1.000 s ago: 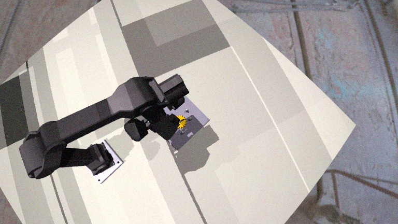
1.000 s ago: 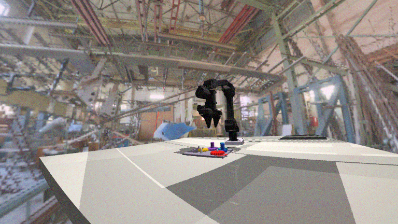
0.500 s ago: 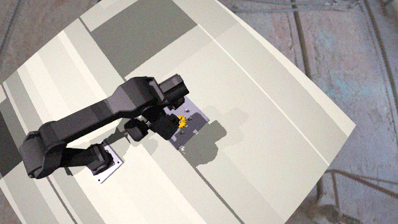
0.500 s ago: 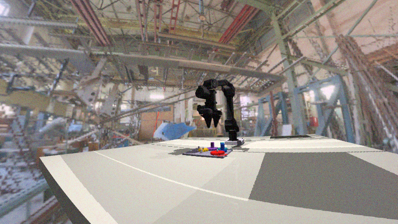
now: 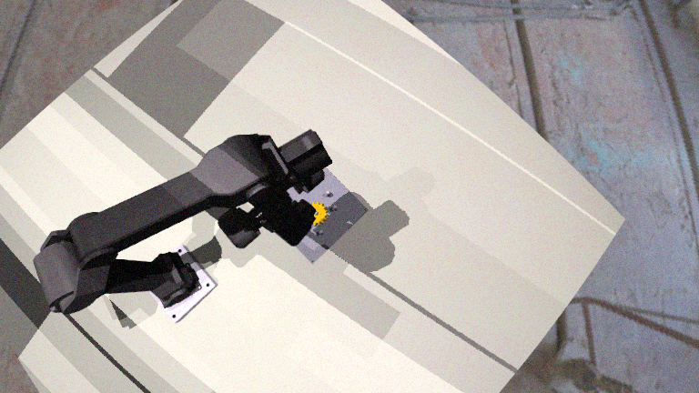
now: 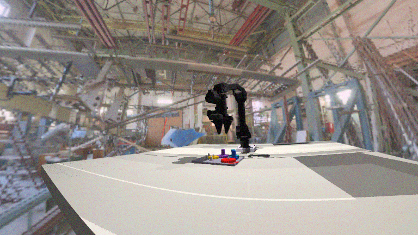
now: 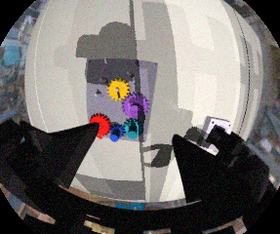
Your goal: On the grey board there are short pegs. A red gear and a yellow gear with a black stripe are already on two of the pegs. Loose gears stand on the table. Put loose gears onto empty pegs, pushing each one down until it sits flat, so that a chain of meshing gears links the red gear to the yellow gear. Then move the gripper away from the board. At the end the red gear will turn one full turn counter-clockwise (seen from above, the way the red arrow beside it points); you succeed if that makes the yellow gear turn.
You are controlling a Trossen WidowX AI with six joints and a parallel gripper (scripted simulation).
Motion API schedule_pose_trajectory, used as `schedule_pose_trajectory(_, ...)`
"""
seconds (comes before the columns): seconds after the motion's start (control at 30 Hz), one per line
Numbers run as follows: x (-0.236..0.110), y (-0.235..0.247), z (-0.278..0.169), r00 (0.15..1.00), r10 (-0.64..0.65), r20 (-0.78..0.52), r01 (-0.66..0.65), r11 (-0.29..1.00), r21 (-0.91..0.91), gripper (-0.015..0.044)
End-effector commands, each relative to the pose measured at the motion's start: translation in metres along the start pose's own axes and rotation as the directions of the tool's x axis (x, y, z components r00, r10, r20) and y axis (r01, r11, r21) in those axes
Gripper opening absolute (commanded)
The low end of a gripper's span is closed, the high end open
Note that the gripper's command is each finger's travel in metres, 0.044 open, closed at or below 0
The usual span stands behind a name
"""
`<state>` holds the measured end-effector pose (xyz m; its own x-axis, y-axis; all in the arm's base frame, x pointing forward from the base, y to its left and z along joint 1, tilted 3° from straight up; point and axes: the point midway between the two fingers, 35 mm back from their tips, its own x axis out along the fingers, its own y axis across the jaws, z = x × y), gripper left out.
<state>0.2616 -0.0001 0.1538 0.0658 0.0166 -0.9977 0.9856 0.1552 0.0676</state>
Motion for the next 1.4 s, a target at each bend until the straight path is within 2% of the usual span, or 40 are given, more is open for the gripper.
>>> schedule_pose_trajectory(0.0, -0.002, 0.001, -0.002, 1.0, 0.003, 0.0, -0.003, 1.0, -0.004, 0.044)
schedule_pose_trajectory(0.23, -0.013, 0.014, -0.082, 1.0, -0.002, -0.007, 0.002, 1.0, -0.004, 0.044)
schedule_pose_trajectory(0.4, -0.022, 0.006, -0.15, 1.0, -0.004, -0.013, 0.004, 1.0, -0.006, 0.044)
schedule_pose_trajectory(0.77, -0.045, -0.069, -0.281, 1.0, -0.006, -0.025, 0.006, 1.0, -0.007, 0.044)
schedule_pose_trajectory(1.37, -0.047, -0.075, -0.288, 1.0, -0.005, -0.026, 0.005, 1.0, -0.003, 0.044)
